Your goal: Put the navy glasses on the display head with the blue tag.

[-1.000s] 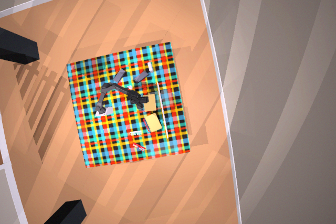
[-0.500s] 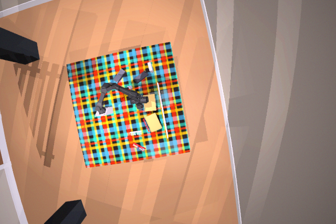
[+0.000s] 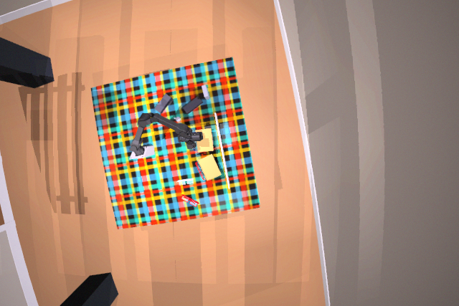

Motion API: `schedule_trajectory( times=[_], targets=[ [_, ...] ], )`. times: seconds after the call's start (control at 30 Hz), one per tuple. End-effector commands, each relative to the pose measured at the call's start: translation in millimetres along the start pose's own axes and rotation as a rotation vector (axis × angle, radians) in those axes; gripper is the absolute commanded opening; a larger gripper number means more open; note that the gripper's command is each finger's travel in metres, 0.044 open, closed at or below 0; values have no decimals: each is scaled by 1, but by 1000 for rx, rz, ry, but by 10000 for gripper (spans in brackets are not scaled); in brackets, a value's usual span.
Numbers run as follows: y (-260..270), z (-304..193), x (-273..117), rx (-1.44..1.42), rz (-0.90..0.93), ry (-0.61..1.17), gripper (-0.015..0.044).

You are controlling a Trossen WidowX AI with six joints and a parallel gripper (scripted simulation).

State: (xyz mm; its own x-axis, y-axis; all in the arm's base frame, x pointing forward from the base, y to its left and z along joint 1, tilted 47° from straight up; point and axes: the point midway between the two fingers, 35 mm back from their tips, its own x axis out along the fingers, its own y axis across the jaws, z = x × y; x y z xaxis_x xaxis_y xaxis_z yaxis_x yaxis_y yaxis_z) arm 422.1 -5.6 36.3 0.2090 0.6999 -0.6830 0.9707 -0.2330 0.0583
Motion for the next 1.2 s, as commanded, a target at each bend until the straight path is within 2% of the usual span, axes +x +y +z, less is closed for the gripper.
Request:
schedule_trajectory(
  times=[0.0,1.17],
  targets=[
    [0,-1,1,4,-1,5,0],
    [0,-1,5,4,-1,5,0]
  ],
)
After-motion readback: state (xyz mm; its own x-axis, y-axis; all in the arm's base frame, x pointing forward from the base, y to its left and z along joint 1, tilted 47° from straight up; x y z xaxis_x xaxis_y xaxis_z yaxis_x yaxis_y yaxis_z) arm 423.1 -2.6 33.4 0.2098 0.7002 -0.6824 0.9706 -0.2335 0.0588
